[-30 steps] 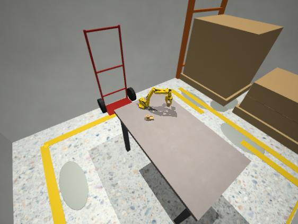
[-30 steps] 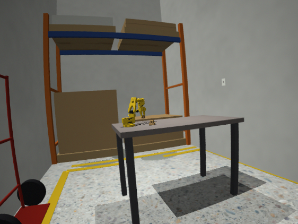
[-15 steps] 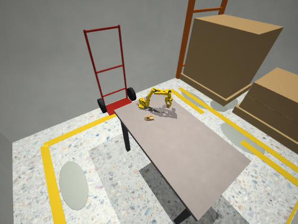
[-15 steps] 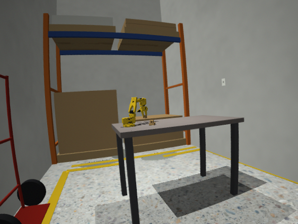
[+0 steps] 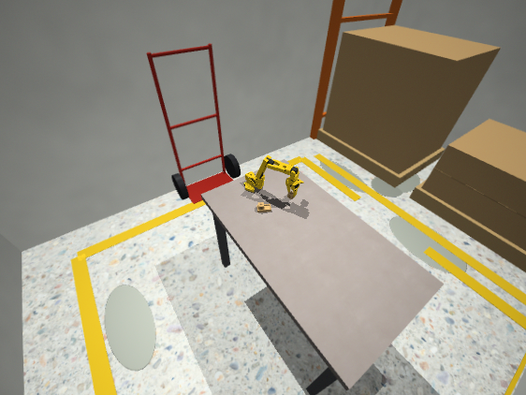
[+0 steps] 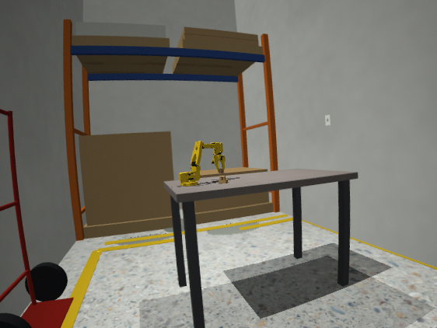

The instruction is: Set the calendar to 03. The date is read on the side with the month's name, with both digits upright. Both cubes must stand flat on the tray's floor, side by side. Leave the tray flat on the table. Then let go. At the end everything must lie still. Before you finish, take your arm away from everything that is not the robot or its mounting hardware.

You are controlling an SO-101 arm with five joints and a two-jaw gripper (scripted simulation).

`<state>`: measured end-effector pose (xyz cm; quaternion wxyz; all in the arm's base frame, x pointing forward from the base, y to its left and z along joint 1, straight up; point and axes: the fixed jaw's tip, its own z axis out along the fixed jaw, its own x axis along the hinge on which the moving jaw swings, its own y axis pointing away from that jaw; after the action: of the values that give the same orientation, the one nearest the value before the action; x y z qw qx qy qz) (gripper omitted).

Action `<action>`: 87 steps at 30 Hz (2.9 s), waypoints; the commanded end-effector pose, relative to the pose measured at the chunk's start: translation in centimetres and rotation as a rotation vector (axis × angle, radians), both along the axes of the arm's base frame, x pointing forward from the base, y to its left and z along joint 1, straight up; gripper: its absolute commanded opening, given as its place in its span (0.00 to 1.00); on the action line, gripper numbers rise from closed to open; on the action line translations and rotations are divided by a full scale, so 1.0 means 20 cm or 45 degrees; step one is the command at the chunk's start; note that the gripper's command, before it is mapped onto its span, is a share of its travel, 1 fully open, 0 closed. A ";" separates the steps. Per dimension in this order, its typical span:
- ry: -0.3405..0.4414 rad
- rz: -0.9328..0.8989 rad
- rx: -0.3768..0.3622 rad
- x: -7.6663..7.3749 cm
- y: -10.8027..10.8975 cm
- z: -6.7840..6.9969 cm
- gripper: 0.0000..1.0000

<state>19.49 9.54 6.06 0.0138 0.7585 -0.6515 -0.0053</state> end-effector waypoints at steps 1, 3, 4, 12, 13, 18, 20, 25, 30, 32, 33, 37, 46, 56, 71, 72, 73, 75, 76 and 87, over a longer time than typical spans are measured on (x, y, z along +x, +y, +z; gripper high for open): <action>-0.094 -0.135 0.041 0.07 -0.11 0.07 0.00; -0.095 -0.231 0.037 0.08 -0.19 0.07 0.00; -0.095 -0.280 0.035 0.09 -0.23 0.07 0.00; -0.096 -0.702 0.018 0.06 -0.59 0.06 0.00; -0.096 -0.756 0.016 0.05 -0.63 0.06 0.00; -0.095 -0.918 0.010 0.00 -0.75 0.06 0.00; -0.095 -1.025 0.005 -0.04 -0.83 0.05 0.00; -0.093 -1.281 -0.004 -0.16 -0.99 0.05 0.00; -0.092 -1.512 -0.012 -0.29 -1.11 0.04 0.00; -0.092 -1.512 -0.012 -0.29 -1.11 0.04 0.00; -0.091 -1.554 -0.014 -0.31 -1.12 0.03 0.00; -0.089 -1.708 -0.019 -0.41 -1.18 0.03 0.00; -0.086 -1.949 -0.027 -0.57 -1.25 0.02 0.00; -0.085 -2.043 -0.030 -0.63 -1.26 0.01 0.00; -0.110 -2.053 -0.042 -0.65 -1.27 0.01 0.00; -0.110 -2.053 -0.042 -0.65 -1.27 0.01 0.00; -0.110 -2.053 -0.042 -0.65 -1.27 0.01 0.00; -0.110 -2.053 -0.042 -0.65 -1.27 0.01 0.00; -0.110 -2.053 -0.042 -0.65 -1.27 0.01 0.00; -0.110 -2.053 -0.042 -0.65 -1.27 0.01 0.00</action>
<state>6.39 -15.37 5.62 0.0012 0.0531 -0.9986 -0.0014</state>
